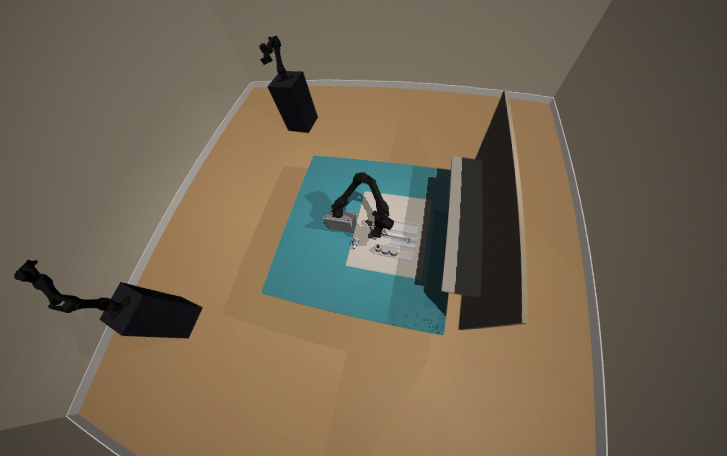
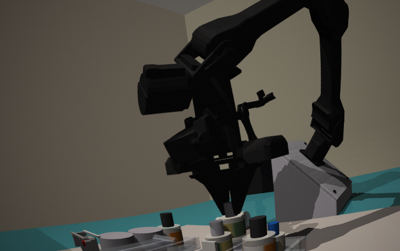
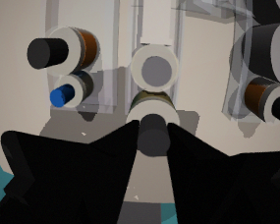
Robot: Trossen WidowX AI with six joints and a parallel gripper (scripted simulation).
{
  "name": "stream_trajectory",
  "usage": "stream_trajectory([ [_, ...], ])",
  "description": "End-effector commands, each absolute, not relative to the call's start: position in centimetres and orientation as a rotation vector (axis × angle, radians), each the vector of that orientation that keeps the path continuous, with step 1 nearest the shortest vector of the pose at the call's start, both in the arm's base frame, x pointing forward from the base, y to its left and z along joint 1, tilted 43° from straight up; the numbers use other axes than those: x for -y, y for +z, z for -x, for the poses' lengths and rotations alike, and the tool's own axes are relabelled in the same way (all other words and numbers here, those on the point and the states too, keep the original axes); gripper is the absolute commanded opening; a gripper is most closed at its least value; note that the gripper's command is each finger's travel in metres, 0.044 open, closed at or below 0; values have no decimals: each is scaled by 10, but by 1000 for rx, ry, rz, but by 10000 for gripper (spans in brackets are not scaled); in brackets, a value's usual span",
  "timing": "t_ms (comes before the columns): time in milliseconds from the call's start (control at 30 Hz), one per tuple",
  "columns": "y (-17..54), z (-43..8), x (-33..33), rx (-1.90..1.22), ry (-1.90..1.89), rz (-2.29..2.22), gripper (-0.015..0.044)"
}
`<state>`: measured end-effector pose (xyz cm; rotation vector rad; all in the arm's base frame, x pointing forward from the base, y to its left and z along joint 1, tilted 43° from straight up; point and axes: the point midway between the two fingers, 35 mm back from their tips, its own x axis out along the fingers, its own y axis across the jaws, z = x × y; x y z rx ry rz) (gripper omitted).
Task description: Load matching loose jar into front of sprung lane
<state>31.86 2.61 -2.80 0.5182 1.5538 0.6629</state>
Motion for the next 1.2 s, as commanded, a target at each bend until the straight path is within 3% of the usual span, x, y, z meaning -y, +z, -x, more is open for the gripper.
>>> stream_trajectory([
  [0,-24,-330,-24,-1522,662,-514,0],
  [1167,-23,-338,-25,-1521,662,-514,0],
])
